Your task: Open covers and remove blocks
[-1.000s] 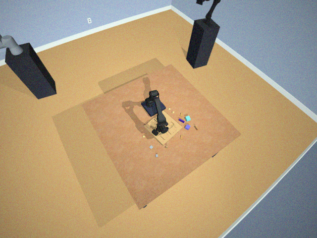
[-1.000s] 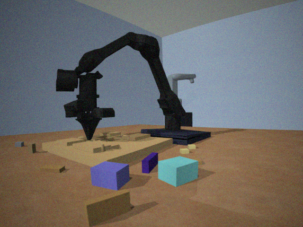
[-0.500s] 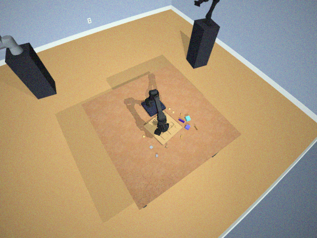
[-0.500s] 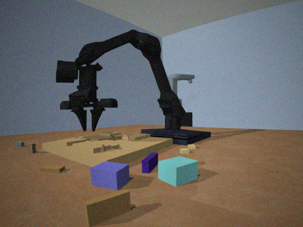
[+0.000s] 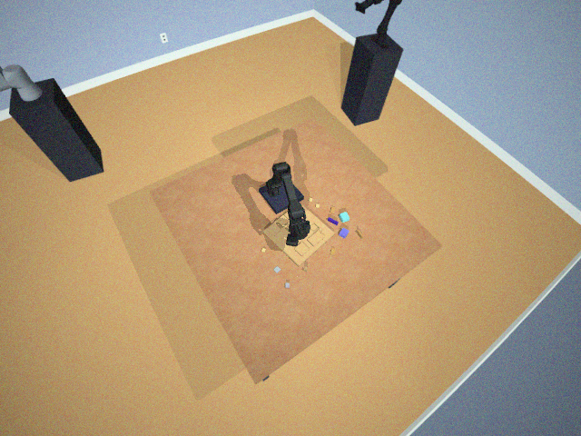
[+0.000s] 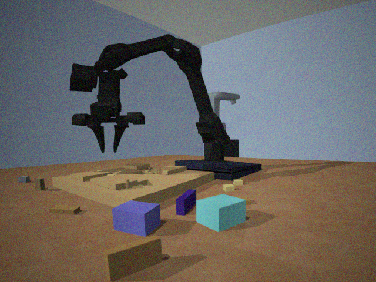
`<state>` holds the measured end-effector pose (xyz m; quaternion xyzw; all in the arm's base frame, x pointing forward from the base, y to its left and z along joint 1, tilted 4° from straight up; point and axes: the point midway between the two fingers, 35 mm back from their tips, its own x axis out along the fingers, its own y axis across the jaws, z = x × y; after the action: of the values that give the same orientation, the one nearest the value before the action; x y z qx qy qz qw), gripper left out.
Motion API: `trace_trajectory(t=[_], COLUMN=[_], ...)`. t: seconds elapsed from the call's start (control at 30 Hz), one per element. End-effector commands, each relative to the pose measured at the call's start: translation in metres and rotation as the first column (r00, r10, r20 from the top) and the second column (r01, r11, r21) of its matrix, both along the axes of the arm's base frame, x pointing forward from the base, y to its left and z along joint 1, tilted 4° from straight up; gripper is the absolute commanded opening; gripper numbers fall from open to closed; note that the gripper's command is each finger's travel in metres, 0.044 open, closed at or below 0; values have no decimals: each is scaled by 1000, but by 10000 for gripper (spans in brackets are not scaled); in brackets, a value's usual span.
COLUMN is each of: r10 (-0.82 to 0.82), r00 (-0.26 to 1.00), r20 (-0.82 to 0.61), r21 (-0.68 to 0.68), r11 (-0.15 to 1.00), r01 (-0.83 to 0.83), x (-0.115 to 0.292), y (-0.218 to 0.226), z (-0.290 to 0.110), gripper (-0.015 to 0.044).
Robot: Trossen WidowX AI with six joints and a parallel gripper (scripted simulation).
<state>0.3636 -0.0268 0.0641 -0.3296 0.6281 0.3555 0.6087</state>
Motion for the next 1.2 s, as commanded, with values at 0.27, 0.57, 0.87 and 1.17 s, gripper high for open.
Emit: trace_trajectory(t=[0.27,0.57,0.87,1.17], r10=[6,6,6,6], r00=[1000,1000,1000,1000], r20=[-4,-4,-4,-4], r21=[2,2,2,2], r11=[1000,1000,1000,1000], r01=[-6,-6,-6,-6], x=[-2,-3,-3,-3], y=[1,1,1,1], z=[-28,-32,-32,-32], gripper=[144,144,144,144])
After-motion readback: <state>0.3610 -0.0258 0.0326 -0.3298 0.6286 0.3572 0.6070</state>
